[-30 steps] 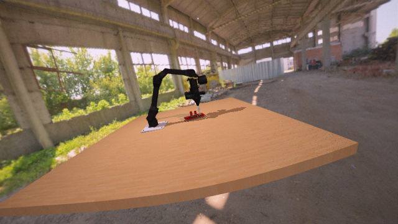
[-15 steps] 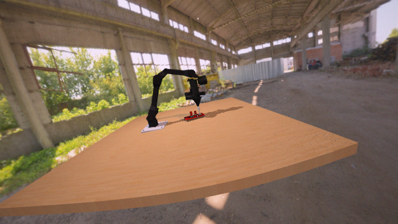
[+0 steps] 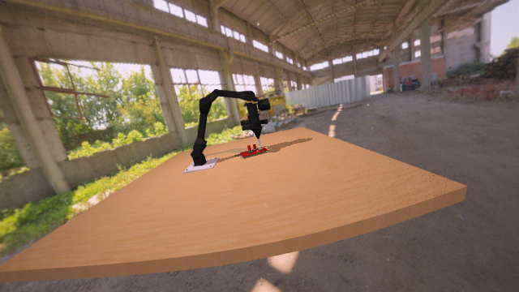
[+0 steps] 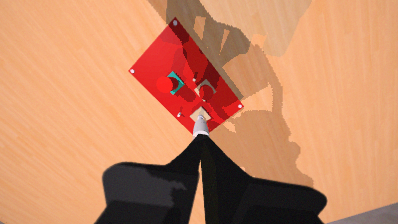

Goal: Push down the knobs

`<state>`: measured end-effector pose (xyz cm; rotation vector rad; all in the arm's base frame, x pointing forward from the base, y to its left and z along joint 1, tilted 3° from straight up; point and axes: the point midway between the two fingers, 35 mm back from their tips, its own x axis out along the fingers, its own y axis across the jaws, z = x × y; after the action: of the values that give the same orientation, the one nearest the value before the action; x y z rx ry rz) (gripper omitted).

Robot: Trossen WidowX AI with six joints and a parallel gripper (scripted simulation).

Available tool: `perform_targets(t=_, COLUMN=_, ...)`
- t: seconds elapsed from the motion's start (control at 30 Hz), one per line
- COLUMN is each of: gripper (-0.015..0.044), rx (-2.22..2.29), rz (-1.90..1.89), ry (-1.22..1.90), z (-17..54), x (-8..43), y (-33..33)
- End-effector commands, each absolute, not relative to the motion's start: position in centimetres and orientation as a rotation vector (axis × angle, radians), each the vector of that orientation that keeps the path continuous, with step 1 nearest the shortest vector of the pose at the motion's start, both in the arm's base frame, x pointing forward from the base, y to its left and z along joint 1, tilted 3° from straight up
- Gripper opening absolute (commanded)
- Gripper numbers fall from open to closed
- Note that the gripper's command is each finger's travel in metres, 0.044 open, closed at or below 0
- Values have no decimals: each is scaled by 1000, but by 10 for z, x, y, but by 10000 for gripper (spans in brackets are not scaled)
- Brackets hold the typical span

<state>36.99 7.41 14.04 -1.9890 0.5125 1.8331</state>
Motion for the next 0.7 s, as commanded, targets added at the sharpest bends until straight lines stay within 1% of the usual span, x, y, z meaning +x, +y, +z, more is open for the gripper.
perform_targets(t=0.0, gripper=0, rx=-1997, rz=1833, ry=511, z=141, x=370, y=73)
perform_targets(t=0.67, gripper=0, rx=-1997, rz=1833, ry=511, z=131, x=371, y=73)
